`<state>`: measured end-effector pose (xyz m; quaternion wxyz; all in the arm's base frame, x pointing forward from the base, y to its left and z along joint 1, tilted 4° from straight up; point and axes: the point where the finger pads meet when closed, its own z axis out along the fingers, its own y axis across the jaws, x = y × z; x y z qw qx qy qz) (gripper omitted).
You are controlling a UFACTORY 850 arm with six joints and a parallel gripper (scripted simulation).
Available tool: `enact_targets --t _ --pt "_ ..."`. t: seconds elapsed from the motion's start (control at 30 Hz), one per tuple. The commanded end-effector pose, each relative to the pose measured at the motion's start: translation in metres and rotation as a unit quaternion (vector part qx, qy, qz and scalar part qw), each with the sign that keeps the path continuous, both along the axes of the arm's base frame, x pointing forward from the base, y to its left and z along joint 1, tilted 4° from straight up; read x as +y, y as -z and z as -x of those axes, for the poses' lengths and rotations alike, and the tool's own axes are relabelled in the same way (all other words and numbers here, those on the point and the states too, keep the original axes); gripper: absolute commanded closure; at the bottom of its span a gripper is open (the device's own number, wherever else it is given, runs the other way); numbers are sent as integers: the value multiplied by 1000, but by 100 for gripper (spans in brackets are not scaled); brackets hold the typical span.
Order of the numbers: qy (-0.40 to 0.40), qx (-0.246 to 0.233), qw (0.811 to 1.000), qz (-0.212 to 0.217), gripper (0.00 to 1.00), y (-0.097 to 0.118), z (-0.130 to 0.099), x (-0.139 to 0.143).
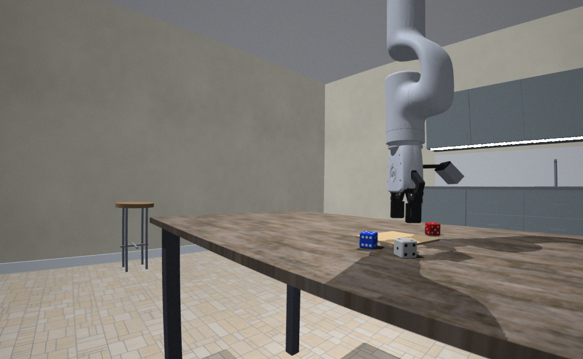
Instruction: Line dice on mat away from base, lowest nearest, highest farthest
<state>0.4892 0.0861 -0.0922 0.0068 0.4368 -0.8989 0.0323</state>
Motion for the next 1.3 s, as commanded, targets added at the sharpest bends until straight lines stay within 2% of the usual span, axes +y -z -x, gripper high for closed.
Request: enact_targets --t 0.0,0.23,0.43,1.27 --pt "1 1 1000 1 0 1 -3 22" --pt "1 1 1000 1 0 3 -4 58" --pt "1 1 1000 1 0 5 -5 74" --pt "1 1 1000 1 0 5 -5 77"
